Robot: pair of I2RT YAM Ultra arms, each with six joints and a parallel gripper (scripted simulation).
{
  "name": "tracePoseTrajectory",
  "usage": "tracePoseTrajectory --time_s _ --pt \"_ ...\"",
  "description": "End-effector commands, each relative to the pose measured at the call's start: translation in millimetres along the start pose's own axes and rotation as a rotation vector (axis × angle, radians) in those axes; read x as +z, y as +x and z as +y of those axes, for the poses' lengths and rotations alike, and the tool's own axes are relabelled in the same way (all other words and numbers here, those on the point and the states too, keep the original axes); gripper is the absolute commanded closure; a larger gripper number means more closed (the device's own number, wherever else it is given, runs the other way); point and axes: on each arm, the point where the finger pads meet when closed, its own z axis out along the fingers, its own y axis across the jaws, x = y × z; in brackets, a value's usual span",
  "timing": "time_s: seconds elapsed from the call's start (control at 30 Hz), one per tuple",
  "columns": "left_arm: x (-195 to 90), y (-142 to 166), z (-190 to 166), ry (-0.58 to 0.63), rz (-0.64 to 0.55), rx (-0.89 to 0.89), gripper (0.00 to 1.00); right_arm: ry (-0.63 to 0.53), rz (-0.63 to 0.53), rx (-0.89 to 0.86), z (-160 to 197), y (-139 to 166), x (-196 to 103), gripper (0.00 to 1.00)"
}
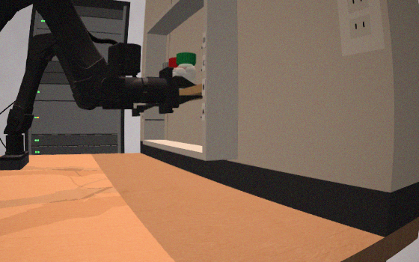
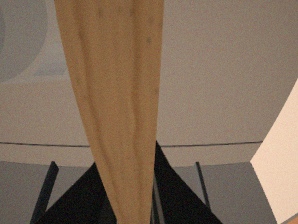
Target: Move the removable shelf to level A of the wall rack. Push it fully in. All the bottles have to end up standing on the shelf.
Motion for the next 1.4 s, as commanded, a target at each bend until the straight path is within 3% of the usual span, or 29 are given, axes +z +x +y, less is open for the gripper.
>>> tracePoseTrajectory --time_s 0.0,1.37 --pt "4.4 0.9 0.4 0.012 -0.003 0.006 1.0 -0.016 -0.002 0.0 -0.4 1.3 4.5 1.0" --pt "4.6 0.8 19.2 0.012 -0.003 0.006 1.0 -0.016 -0.002 0.0 -19.1 1.3 4.8 1.0"
